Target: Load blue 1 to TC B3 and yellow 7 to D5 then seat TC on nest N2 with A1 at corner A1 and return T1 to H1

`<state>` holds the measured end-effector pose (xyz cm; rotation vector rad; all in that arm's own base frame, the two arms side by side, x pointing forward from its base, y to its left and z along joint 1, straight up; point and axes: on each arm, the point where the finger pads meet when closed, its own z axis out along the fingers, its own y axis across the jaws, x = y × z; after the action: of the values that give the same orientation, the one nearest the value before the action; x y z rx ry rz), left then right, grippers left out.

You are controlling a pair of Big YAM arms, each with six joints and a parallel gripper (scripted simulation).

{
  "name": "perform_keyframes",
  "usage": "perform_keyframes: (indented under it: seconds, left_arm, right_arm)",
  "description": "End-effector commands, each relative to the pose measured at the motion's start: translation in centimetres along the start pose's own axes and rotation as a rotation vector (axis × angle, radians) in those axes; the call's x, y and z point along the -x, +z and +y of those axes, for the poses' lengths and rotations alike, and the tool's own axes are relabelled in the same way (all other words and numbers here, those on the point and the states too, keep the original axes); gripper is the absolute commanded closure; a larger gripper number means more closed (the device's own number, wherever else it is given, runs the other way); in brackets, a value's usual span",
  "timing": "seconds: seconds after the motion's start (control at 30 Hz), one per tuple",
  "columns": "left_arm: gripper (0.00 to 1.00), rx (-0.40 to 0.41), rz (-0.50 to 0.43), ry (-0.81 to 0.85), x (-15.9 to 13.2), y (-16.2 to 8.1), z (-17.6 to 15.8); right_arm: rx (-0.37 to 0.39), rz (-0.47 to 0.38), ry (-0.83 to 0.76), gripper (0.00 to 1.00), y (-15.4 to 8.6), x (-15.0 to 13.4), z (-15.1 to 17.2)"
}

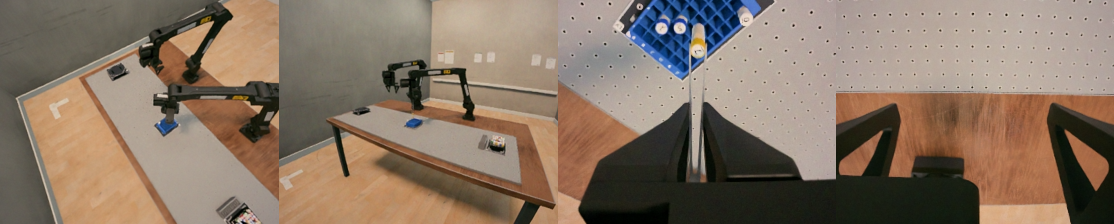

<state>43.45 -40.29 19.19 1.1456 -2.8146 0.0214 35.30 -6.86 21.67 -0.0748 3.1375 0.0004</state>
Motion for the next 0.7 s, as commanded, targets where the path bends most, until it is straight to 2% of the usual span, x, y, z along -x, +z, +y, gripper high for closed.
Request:
perform_keyframes:
  seconds: [0.0, 0.67]
  left_arm:
    - [0.91, 0.008, 0.001, -0.004, -0.15, 1.14, -0.06]
    - [0.91, 0.001, 0.001, -0.003, -0.14, 1.33, -0.21]
  right_arm:
    - [-0.008, -0.032, 0.013, 0.00, -1.21, 0.85, -0.13]
    - [-0.008, -0.032, 0.013, 0.00, -1.21, 0.85, -0.13]
